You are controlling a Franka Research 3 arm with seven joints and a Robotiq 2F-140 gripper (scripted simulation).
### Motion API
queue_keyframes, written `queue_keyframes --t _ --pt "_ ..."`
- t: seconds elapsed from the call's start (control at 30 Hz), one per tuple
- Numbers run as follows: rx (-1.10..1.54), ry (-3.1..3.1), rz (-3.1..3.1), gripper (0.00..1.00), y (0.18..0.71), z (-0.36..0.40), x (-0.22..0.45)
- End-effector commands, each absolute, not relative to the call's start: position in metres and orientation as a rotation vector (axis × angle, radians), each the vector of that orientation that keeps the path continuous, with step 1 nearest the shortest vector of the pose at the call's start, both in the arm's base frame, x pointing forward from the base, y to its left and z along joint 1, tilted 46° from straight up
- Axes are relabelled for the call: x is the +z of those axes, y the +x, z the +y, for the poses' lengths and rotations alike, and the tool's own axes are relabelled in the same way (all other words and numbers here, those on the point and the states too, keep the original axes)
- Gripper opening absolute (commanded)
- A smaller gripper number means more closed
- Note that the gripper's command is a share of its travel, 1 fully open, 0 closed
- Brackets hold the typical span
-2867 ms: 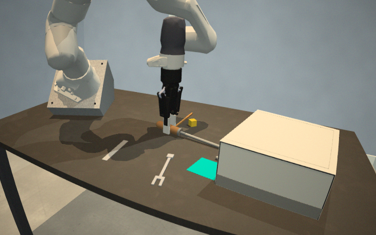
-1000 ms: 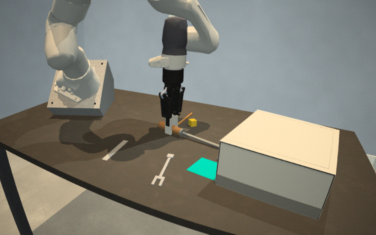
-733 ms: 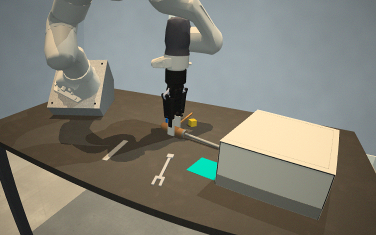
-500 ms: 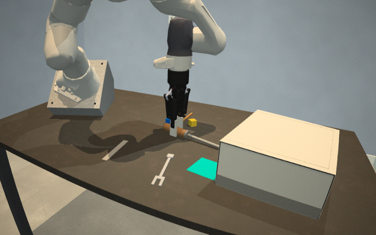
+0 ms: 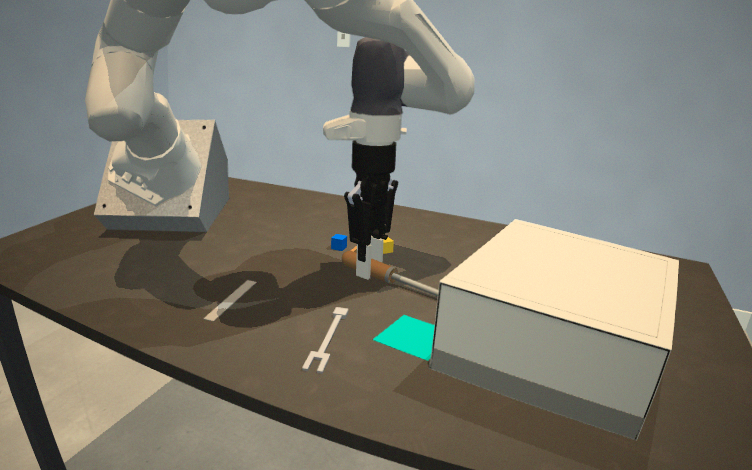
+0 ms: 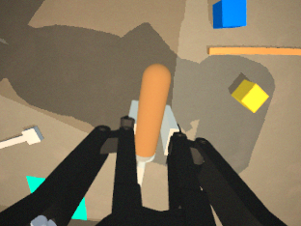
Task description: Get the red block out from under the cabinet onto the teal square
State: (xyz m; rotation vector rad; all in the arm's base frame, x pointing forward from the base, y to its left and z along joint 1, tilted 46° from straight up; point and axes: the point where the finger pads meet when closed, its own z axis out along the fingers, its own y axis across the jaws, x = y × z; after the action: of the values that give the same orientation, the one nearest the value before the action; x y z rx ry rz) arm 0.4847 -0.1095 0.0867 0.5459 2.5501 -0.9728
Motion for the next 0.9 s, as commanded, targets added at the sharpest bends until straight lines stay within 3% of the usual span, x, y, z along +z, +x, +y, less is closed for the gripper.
queue_keyframes --t 0.0,0.87 --pt "-1.0 0.489 2.577 0.0 0.49 -0.11 0.091" --pt "-1.0 0.489 2.577 0.0 0.557 -0.124 0.123"
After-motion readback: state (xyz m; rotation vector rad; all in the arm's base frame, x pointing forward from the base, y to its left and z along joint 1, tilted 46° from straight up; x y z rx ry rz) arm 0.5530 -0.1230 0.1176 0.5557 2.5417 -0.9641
